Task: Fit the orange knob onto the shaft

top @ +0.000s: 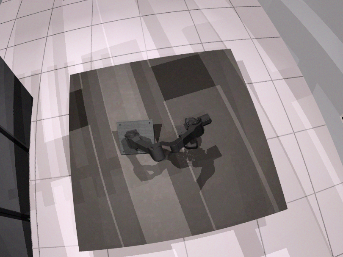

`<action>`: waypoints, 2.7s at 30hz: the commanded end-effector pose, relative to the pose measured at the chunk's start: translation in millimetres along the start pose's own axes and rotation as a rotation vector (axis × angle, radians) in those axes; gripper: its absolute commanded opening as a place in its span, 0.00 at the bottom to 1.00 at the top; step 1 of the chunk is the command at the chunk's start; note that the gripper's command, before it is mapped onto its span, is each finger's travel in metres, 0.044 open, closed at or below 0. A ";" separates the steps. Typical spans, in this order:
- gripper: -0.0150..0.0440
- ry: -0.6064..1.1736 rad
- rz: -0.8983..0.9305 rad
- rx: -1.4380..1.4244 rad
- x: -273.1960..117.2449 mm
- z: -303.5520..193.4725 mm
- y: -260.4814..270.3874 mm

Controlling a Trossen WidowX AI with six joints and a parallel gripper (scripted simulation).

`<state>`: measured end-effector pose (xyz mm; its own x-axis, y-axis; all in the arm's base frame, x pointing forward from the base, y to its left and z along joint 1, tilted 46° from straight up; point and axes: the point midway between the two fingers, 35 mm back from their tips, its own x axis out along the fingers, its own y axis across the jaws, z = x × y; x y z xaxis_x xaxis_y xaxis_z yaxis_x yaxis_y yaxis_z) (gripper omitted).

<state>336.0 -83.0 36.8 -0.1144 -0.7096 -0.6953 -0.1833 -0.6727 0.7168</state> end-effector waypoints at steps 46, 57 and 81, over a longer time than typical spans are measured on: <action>0.25 0.000 0.001 -0.224 -0.4 -0.7 0.5; 0.25 0.000 0.001 -0.224 -0.8 1.0 1.0; 0.25 0.000 0.001 -0.224 -1.5 0.1 -0.7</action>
<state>335.3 -83.6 36.1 -0.1148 -0.7094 -0.6954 0.0353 -0.7025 0.7109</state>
